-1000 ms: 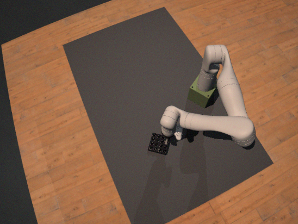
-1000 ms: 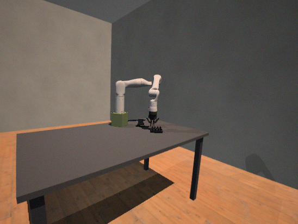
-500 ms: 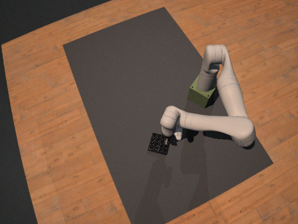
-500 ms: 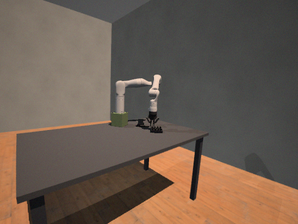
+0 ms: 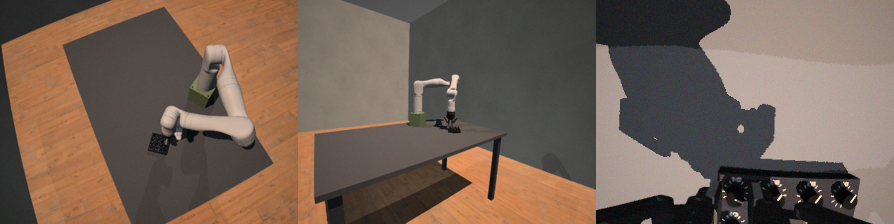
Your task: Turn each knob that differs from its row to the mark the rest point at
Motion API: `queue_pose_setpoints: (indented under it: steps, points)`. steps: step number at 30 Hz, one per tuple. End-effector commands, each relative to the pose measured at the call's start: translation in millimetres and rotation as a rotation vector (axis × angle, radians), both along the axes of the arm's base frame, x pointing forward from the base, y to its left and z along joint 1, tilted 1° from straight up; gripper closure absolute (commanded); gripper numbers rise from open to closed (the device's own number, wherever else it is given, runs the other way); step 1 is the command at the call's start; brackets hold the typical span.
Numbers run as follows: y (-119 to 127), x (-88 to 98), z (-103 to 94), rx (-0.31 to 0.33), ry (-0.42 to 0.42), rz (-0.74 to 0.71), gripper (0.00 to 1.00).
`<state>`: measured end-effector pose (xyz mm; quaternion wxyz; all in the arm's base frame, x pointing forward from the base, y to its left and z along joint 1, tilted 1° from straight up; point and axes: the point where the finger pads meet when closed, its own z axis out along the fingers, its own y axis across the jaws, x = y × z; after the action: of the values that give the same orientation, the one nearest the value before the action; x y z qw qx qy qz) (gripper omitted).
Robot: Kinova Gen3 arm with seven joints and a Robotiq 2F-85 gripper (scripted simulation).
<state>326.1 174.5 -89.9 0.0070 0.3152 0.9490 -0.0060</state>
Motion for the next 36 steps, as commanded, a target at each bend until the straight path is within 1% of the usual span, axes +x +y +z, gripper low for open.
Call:
queue_pose_setpoints:
  steps: [1,10,18,20,26,36]
  points:
    - [0.3,0.4,0.5,0.001,-0.001,0.000,0.81]
    - [0.4,0.4,3.1,0.001,-0.001,0.000,0.81]
    - [0.7,0.2,23.0,0.001,-0.001,0.000,0.81]
    - [0.7,0.2,23.0,0.001,-0.001,0.000,0.81]
    - [0.9,0.0,36.2,0.001,-0.001,0.000,0.81]
    - [0.9,0.0,38.5,0.001,-0.001,0.000,0.81]
